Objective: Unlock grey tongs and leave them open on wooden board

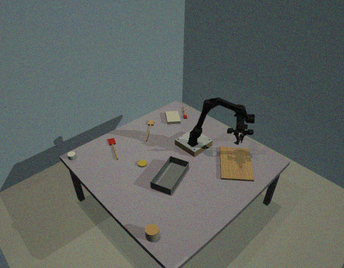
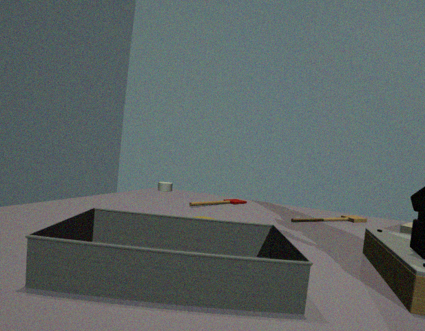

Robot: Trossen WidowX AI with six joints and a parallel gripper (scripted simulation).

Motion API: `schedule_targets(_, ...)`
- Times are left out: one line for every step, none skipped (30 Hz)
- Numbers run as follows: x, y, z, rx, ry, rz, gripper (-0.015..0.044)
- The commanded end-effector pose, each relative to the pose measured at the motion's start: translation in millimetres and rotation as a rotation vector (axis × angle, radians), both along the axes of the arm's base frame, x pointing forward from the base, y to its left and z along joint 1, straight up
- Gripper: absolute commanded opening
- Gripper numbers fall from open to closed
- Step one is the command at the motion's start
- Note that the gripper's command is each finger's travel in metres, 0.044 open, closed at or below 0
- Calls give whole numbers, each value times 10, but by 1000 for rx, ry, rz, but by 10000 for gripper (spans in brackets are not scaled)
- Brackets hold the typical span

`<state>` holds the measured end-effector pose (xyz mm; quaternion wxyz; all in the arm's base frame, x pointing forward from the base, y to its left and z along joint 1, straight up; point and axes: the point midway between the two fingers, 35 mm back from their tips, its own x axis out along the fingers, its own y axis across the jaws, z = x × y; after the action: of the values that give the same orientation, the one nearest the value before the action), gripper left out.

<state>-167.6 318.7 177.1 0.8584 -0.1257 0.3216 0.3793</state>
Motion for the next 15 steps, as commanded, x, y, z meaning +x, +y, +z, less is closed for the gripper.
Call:
schedule_targets(6,1,8,6,-3,-3,-150)
schedule_targets(6,1,8,6,-3,-3,-150)
schedule_targets(9,3,2,2,-1,-4,-150)
schedule_targets(13,6,-12,-7,3,-5,-150)
schedule_targets(20,11,-32,-21,10,-7,-150)
schedule_targets(29,16,-57,-39,18,-9,-150)
schedule_targets(40,23,-88,-60,29,-11,-150)
schedule_targets(51,31,-123,-85,42,-14,-150)
schedule_targets(64,39,-160,-111,56,-16,-150)
schedule_targets(75,46,-196,-137,72,-19,-150)
schedule_targets(88,55,-230,-162,88,-21,-150)
schedule_targets(100,64,-263,-187,104,-23,-150)
schedule_targets(112,73,-294,-210,121,-25,-150)
schedule_targets(120,79,-327,-235,138,-26,-150)
schedule_targets(127,84,-359,-259,156,-27,-150)
